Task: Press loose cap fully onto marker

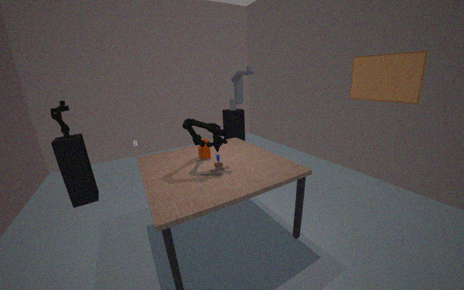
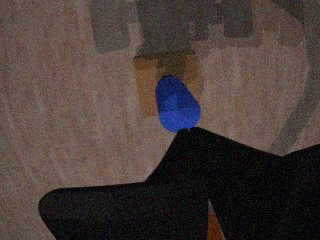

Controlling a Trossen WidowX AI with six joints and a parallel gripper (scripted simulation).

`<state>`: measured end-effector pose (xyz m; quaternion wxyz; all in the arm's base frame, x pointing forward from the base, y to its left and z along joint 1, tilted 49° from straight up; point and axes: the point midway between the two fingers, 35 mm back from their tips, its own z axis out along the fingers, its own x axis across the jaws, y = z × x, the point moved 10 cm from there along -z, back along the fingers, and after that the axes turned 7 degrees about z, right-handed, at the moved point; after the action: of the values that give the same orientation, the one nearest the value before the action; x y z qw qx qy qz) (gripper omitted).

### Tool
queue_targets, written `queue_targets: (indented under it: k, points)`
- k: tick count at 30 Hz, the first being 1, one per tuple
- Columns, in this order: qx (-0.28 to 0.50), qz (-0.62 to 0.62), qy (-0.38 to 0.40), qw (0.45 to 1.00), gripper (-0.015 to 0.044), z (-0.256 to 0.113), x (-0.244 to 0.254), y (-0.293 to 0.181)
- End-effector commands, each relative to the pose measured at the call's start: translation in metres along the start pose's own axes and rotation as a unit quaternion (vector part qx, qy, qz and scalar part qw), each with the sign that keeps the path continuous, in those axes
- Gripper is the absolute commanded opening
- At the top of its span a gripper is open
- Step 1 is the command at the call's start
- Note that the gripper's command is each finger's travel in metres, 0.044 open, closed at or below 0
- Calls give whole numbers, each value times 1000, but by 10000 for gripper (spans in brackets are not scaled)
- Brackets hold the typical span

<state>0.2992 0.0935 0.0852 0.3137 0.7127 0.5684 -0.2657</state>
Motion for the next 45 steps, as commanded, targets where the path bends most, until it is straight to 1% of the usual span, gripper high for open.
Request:
queue_targets:
  k: [1,35,36,42,43,45]
  points:
    - [-1,-2,0,1000,0,0,0,0]
    - [-2,-2,-1,1000,0,41,1,3]
    - [-3,2,3,1000,0,36,0,2]
    - [-3,1,4,1000,0,33,1,2]
    - [-3,1,4,1000,0,26,1,3]
    - [-2,0,6,1000,0,-1,2,5]
